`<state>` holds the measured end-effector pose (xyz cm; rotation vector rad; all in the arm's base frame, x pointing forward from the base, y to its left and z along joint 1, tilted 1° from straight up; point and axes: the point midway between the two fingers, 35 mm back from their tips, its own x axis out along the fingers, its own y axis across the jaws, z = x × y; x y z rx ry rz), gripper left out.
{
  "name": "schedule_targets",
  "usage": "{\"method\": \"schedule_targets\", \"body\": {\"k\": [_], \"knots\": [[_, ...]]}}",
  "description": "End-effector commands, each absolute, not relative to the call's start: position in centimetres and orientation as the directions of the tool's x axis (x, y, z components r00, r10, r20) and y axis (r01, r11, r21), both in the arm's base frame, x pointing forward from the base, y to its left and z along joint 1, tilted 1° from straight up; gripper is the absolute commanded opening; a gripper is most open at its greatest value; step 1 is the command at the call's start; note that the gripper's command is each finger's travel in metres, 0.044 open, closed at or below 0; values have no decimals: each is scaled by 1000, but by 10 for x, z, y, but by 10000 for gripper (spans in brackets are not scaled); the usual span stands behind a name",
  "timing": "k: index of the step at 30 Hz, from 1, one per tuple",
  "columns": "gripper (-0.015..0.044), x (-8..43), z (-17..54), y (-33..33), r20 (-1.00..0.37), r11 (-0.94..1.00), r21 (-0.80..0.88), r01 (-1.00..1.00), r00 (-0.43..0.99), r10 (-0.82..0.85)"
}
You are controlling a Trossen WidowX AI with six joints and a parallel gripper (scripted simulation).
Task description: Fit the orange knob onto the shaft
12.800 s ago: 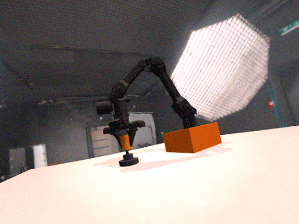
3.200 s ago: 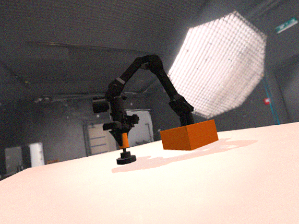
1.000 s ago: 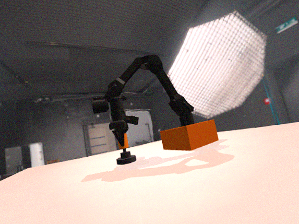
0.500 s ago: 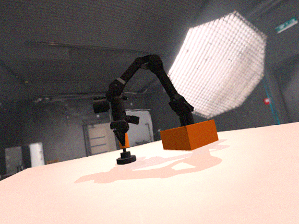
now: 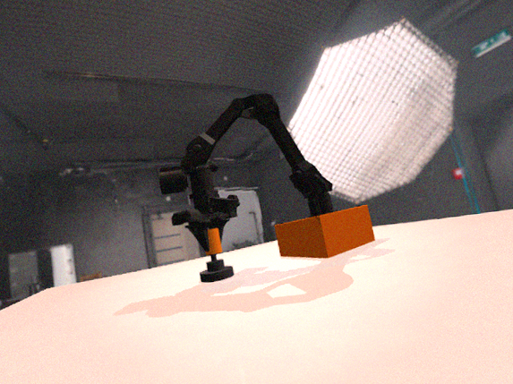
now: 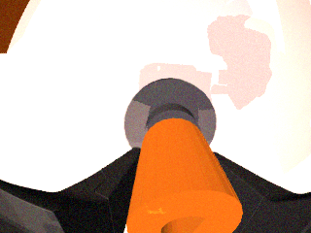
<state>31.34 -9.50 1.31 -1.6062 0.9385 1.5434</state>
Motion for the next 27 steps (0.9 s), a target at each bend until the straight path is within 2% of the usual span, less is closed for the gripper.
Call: {"method": "schedule_targets", "body": {"k": [1,6,12,20,27], "knots": [[0,317,15,-96,-999,-191,-25,-981,32,-31],[0,318,16,-97,-999,156,-36,-987,32,-31],[0,319,17,-98,-999,544,-44,-838,32,-31],[0,318,18,-98,-999,906,-42,-422,32,-31],[0,317,18,-97,-999,999,-30,41,32,-31]]}}
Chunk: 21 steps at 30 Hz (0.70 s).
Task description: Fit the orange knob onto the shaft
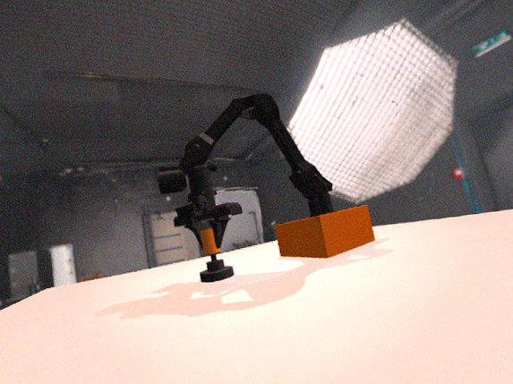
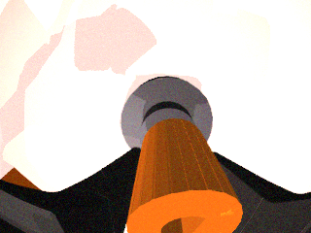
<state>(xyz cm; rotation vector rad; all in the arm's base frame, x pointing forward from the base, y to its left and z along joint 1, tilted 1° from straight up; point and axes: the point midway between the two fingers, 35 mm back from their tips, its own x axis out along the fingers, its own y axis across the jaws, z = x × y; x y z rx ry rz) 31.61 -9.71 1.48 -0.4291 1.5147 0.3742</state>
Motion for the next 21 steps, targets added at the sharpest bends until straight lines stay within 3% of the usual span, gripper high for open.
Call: {"method": "schedule_targets", "body": {"k": [1,5,21], "knots": [[0,317,18,-97,-999,995,-28,97,32,-31],[0,315,17,-96,-999,974,-23,225,32,-31],[0,313,16,-94,-999,974,-23,225,32,-31]]}}
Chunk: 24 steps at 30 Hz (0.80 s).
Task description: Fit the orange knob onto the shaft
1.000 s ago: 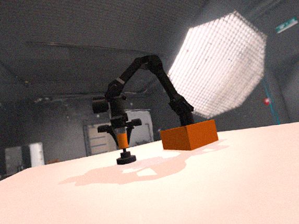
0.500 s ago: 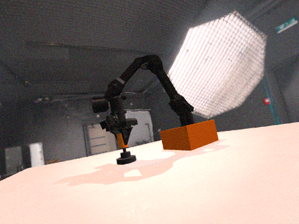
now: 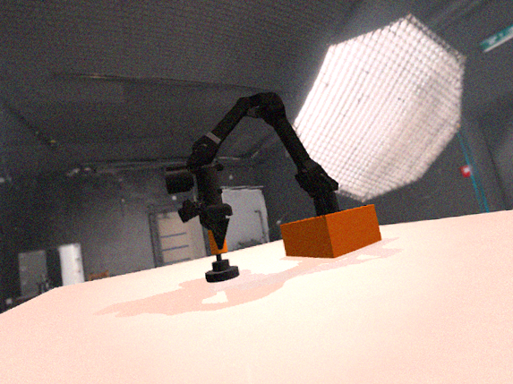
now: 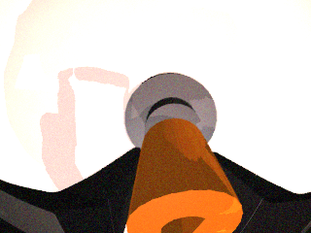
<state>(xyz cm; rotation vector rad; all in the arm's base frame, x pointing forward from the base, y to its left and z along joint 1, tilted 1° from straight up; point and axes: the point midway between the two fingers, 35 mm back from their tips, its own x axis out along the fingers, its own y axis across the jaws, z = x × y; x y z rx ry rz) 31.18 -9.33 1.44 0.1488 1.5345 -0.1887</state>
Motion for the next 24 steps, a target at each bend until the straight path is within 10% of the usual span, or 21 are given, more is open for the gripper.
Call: {"method": "schedule_targets", "body": {"k": [1,24], "knots": [[0,314,15,-94,-999,974,-23,225,32,-31],[0,317,12,-96,-999,974,-23,225,32,-31]]}}
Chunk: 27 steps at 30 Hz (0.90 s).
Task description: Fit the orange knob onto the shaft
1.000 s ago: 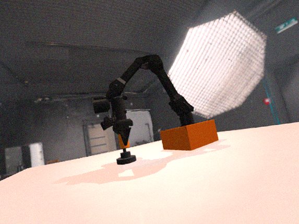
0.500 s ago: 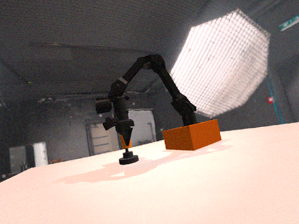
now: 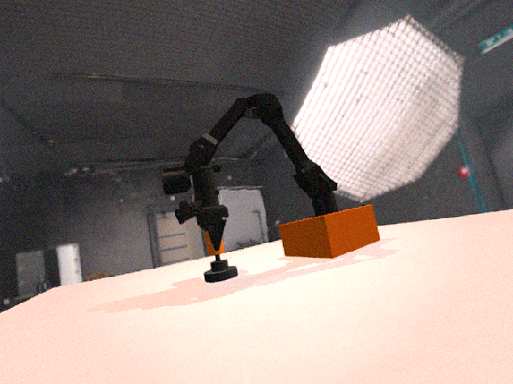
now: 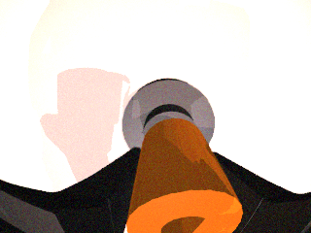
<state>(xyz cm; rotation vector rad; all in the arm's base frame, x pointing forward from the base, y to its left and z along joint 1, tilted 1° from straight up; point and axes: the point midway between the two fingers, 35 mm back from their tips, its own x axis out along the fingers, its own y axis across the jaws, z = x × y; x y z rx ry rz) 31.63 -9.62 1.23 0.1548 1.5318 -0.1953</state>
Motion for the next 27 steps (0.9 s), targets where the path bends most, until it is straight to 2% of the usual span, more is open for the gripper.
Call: {"method": "schedule_targets", "body": {"k": [1,14,21,27], "knots": [[0,316,12,-96,-999,974,-23,225,32,-31],[0,313,16,-95,-999,974,-23,225,32,-31],[0,310,17,-94,-999,911,-15,413,32,-31],[0,311,15,-94,-999,906,-15,422,32,-31]]}}
